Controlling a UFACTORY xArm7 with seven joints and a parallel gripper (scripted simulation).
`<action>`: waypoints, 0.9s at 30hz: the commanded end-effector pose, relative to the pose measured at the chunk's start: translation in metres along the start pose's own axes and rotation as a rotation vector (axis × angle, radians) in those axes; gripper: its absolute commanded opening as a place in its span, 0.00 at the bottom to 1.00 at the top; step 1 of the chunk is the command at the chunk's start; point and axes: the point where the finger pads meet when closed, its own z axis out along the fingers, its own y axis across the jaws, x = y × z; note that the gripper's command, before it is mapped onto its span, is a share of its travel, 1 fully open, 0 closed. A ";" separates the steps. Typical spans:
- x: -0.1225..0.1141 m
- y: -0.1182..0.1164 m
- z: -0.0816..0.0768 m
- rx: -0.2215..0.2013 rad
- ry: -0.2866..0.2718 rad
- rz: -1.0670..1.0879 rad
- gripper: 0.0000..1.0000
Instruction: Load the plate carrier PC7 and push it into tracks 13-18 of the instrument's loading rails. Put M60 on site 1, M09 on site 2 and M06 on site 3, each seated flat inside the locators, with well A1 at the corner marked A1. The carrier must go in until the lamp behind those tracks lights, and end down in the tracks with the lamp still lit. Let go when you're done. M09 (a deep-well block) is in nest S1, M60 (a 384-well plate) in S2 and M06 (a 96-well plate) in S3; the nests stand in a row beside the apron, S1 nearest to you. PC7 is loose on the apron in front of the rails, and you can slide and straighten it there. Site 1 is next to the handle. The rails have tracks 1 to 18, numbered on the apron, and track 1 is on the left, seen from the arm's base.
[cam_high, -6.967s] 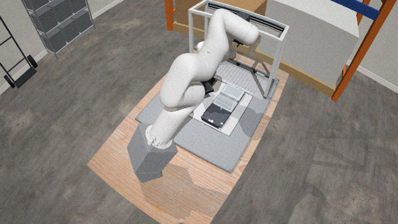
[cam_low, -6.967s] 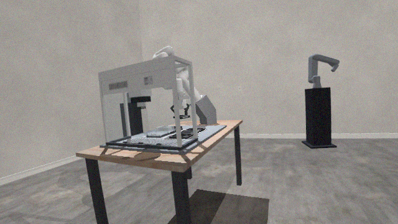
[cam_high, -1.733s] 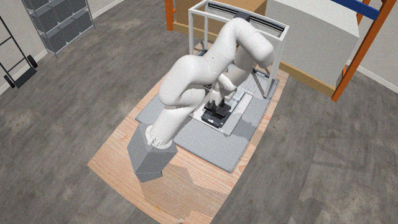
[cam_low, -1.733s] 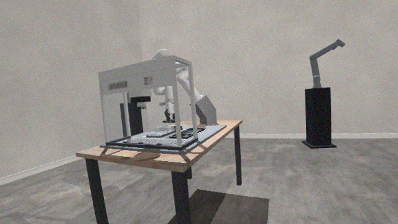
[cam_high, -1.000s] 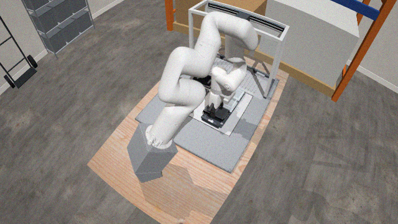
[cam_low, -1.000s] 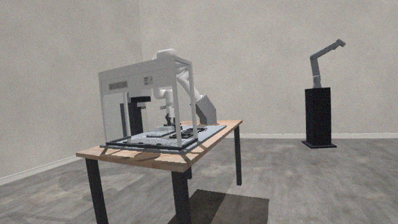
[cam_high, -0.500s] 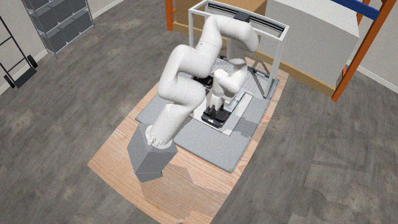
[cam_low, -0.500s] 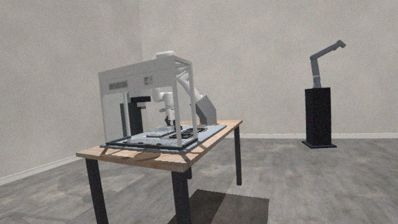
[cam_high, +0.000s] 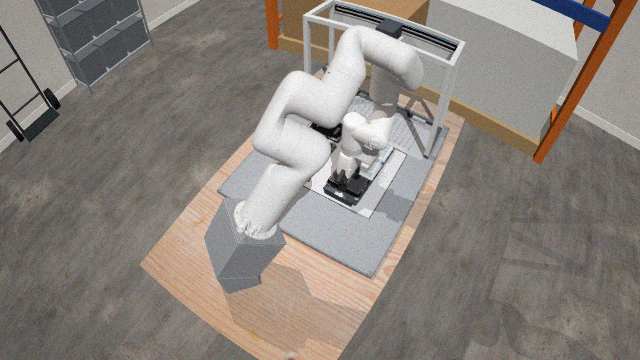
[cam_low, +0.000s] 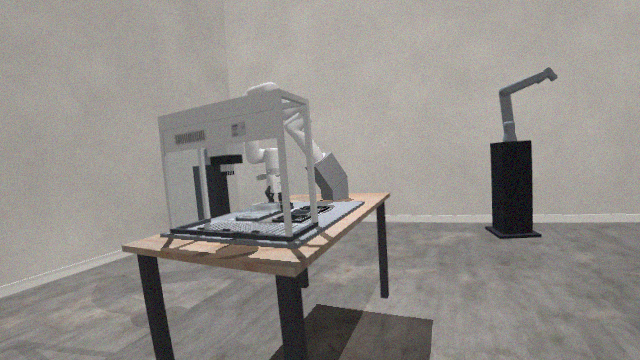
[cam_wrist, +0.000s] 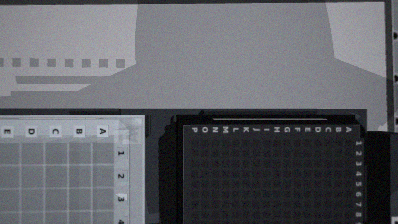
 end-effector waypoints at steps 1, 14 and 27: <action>-0.001 0.001 0.000 0.047 -0.016 0.002 0.00; -0.001 0.001 0.000 0.047 -0.016 0.002 0.00; -0.001 0.001 0.007 0.047 -0.015 0.002 0.00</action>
